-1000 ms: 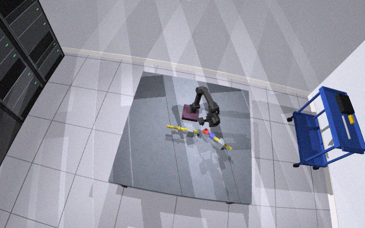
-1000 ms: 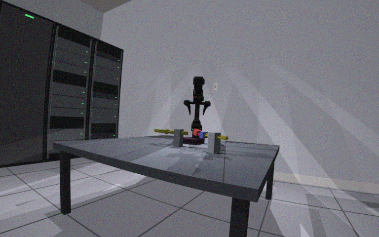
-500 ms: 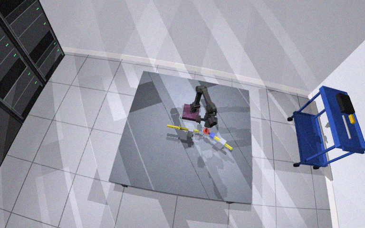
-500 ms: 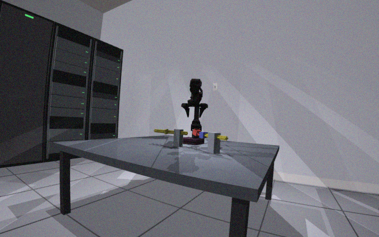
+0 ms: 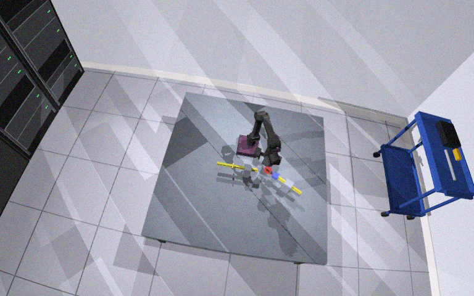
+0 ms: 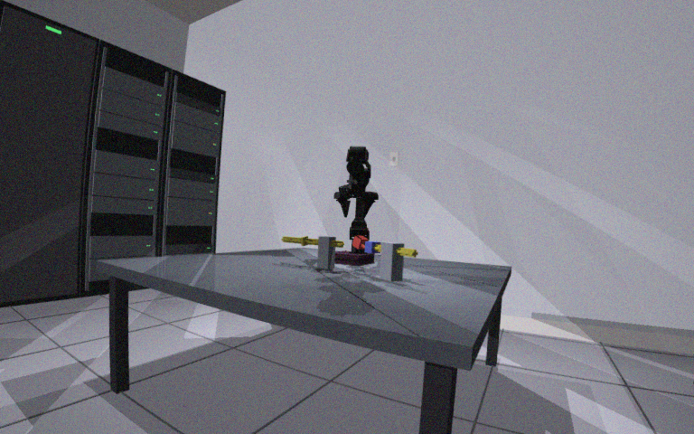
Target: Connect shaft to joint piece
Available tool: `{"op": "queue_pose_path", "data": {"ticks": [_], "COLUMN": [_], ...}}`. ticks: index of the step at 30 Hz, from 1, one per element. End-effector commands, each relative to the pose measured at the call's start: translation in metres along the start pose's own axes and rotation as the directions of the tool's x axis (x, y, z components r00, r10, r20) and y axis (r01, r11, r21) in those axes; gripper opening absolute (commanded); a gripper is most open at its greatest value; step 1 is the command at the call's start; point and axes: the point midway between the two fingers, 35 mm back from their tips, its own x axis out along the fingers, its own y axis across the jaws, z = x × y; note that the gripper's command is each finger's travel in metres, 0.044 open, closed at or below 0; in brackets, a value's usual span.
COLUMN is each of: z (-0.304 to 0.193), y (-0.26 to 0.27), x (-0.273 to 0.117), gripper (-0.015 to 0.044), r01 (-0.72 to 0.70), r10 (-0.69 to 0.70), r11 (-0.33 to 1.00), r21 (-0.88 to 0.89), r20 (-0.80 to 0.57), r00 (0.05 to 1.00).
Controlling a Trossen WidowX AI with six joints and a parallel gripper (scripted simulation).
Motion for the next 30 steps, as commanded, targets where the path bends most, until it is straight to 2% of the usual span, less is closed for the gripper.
{"op": "queue_pose_path", "data": {"ticks": [1,15,30], "z": [-0.0003,-0.0002,-0.0002], "y": [-0.0007,0.0008,0.0026], "x": [0.0018,0.0059,0.0103], "gripper": [0.044,0.044,0.044], "r01": [0.018,0.055,0.071], "r10": [-0.018,-0.058,-0.102], "r11": [0.995,0.877,0.599], "r21": [0.101,0.478,0.798], "r20": [-0.002,-0.008,-0.012], "r00": [1.0,0.998,0.995]}}
